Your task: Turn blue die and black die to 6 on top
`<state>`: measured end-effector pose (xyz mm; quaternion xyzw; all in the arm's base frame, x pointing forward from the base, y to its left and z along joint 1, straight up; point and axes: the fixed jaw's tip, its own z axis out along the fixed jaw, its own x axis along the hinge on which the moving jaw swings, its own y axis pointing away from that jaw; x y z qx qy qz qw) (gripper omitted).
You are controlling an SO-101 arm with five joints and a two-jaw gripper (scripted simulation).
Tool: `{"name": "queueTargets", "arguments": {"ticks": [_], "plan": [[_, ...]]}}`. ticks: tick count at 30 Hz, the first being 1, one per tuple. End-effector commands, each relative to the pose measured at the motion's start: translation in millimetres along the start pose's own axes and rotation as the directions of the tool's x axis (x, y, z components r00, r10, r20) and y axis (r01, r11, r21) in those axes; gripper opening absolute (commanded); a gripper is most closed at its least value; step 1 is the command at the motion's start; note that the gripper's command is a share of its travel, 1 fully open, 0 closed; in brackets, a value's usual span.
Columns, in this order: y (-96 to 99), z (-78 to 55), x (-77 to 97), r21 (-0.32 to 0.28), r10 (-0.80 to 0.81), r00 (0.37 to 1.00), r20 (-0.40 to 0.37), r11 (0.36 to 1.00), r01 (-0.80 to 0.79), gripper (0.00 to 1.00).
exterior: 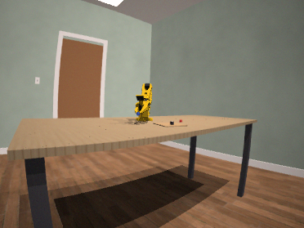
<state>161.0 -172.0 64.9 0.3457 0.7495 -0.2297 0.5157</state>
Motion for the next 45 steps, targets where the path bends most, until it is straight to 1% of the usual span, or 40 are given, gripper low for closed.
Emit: {"name": "queueTargets", "arguments": {"ticks": [1, 5, 6, 24, 45], "plan": [[1.5, -0.2, -3.8, -0.006, -0.008, 1.0, 0.022, 1.0, 0.008, 0.0], [1.5, -0.2, -3.8, -0.006, -0.008, 1.0, 0.022, 1.0, 0.008, 0.0], [1.4, -2.7, 3.3, -0.006, -0.022, 1.0, 0.007, 1.0, 0.022, 0.0], [1.4, -2.7, 3.4, -0.006, -0.022, 1.0, 0.007, 1.0, 0.022, 0.0], [1.3, 0.2, 10.6, -0.006, -0.022, 1.0, 0.007, 1.0, 0.022, 0.0]]}}
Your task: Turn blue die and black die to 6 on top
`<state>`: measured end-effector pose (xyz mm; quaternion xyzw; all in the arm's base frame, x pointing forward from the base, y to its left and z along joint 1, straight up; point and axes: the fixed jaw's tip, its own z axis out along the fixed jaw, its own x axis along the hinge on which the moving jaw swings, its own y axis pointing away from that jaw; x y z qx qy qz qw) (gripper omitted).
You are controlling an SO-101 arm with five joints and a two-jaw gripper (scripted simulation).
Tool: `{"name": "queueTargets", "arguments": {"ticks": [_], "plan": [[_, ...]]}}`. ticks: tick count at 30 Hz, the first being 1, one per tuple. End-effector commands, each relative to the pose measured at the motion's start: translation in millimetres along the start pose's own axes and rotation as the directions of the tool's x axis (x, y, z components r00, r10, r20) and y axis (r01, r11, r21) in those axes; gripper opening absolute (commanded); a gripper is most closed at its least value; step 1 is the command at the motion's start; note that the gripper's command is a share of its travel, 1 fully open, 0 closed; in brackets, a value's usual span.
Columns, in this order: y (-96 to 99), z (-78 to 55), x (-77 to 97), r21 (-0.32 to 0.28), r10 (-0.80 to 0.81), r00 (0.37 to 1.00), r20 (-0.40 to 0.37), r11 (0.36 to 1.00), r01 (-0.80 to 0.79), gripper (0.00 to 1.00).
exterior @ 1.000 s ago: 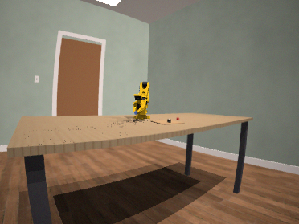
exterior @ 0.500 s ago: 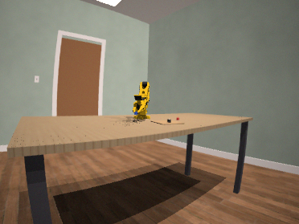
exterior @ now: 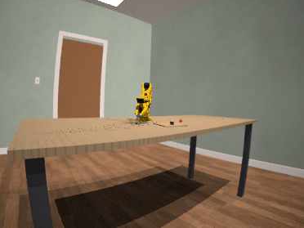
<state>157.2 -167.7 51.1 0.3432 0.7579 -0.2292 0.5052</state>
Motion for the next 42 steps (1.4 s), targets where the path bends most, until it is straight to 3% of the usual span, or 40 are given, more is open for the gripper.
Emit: {"name": "queueTargets", "arguments": {"ticks": [1, 42], "plan": [[1.5, 0.8, -3.7, -0.006, -0.008, 1.0, 0.03, 1.0, 0.008, 0.0], [1.5, 6.6, 10.5, -0.006, -0.008, 1.0, 0.03, 1.0, 0.008, 0.0]]}}
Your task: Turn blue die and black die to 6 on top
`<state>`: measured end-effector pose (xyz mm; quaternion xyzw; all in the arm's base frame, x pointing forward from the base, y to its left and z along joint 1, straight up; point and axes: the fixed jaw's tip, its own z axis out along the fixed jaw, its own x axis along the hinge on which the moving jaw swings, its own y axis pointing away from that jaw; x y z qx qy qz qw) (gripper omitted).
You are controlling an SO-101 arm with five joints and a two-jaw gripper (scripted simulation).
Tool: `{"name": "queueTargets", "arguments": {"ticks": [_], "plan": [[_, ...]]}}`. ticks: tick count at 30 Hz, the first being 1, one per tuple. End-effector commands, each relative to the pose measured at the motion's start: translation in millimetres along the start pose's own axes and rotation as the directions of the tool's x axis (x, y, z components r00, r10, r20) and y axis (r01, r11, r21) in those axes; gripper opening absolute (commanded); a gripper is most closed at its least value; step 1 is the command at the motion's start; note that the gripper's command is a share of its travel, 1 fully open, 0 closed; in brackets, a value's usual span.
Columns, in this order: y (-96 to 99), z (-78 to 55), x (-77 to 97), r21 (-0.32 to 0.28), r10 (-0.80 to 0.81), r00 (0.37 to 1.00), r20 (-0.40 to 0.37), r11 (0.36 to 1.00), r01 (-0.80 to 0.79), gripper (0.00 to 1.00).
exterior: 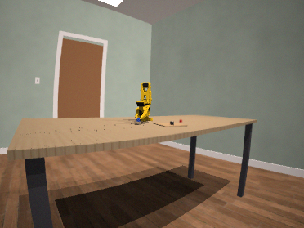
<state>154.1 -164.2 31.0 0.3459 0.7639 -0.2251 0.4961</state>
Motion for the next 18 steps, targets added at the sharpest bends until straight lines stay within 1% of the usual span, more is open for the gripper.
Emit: {"name": "queueTargets", "arguments": {"ticks": [1, 18], "plan": [[1.5, 2.9, -9.8, -0.005, -0.008, 0.999, 0.054, 1.0, 0.008, 0.0], [1.5, 5.4, -4.3, -0.005, -0.008, 0.999, 0.054, 1.0, 0.008, 0.0]]}}
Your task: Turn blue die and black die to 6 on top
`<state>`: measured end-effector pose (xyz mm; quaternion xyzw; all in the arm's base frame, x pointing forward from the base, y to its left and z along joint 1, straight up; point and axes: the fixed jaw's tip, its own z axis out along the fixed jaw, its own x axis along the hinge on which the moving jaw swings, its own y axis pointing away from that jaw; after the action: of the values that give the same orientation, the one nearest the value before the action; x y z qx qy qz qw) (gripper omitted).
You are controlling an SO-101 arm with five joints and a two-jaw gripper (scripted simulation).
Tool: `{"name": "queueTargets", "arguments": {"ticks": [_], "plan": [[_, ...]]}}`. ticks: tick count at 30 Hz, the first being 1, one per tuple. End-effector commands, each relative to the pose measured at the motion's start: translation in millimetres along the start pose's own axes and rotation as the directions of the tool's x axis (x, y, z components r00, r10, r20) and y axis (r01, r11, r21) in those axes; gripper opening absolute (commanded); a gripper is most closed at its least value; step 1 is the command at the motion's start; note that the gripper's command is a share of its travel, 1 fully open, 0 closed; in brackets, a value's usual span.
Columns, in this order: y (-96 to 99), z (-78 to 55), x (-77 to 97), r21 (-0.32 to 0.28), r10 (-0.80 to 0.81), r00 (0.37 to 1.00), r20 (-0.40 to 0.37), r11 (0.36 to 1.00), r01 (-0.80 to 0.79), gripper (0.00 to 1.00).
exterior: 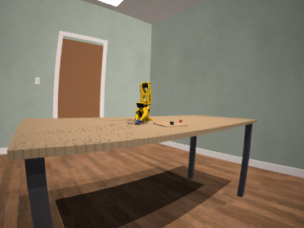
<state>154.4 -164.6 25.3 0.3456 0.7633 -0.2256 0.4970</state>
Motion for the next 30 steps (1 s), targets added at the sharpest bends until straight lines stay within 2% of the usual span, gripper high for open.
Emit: {"name": "queueTargets", "arguments": {"ticks": [1, 30], "plan": [[1.5, 2.6, -9.4, -0.005, -0.008, 0.999, 0.052, 1.0, 0.008, 0.0], [1.5, 6.8, 0.0, -0.005, -0.008, 0.999, 0.052, 1.0, 0.008, 0.0]]}}
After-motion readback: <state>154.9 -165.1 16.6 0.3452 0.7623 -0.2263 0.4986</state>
